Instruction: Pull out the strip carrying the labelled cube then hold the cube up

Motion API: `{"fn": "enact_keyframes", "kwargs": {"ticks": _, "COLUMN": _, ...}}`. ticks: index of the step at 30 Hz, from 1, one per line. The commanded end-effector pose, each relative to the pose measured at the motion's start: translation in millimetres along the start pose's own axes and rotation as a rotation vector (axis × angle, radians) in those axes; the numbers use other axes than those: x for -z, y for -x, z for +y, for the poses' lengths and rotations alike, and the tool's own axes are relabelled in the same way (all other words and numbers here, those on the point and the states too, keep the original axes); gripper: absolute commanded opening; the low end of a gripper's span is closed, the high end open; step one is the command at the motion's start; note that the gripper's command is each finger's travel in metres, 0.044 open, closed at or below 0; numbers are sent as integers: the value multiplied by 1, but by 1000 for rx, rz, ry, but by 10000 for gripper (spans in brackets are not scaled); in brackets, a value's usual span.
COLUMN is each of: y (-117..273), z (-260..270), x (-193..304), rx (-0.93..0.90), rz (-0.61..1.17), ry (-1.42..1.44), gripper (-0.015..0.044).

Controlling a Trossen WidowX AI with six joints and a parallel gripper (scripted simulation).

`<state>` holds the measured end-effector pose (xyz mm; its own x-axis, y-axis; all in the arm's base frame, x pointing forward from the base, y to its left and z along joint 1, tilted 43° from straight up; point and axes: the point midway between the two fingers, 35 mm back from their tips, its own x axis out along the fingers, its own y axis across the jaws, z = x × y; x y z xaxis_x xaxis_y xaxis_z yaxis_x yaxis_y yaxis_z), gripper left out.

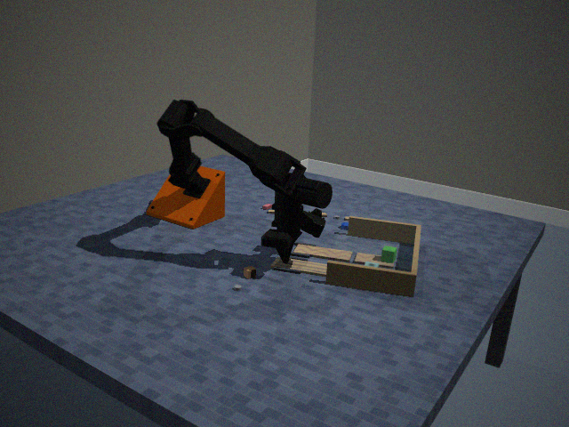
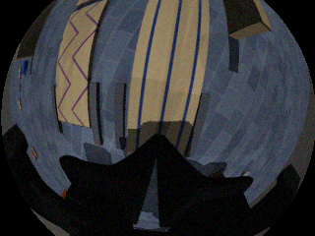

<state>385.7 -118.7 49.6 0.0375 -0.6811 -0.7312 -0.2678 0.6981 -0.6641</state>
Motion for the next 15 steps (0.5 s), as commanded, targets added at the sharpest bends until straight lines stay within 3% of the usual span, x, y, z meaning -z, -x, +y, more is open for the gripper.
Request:
{"fn": "enact_keyframes", "kwargs": {"ticks": 1, "y": -7, "z": 1, "x": 13, "rx": -8, "rz": 21, "ry": 7, "gripper": 0}}
{"fn": "enact_keyframes", "kwargs": {"ticks": 15, "y": -7, "z": 0, "x": 33, "rx": -8, "rz": 22, "ry": 8, "gripper": 0}}
